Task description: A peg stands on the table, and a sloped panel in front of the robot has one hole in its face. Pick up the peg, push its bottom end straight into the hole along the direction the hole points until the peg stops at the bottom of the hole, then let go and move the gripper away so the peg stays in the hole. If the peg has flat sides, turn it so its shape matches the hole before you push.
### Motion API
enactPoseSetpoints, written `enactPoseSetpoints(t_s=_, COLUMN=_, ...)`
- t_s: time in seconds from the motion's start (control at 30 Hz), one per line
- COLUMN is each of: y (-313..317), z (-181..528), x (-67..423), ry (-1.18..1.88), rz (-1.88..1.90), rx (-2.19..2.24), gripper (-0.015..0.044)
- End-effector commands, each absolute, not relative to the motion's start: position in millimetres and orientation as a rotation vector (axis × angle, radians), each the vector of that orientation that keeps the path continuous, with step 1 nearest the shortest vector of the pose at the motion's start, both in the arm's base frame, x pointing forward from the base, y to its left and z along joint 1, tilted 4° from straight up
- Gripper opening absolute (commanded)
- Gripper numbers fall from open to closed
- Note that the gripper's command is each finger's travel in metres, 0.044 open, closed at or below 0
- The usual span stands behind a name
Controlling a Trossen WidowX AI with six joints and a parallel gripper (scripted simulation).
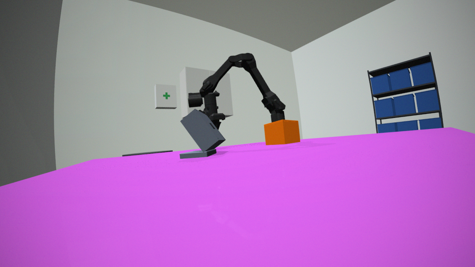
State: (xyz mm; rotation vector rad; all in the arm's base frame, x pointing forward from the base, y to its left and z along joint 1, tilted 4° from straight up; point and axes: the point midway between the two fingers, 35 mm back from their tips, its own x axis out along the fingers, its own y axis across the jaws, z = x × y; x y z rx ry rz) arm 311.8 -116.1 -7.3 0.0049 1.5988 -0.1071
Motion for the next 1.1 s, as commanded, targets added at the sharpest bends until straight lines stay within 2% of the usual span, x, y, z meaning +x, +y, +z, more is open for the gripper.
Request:
enactPoseSetpoints(t_s=0.0, y=-115.5, z=22.9, x=316.8, ry=1.574, rz=-0.118, rx=-0.001, gripper=0.0)
enactPoseSetpoints(t_s=0.2, y=-111.1, z=53.2, x=313.3, ry=1.578, rz=-0.117, rx=-0.003, gripper=0.0)
enactPoseSetpoints(t_s=1.07, y=-89.1, z=49.8, x=322.5, ry=1.591, rz=-0.107, rx=-0.126, gripper=0.0)
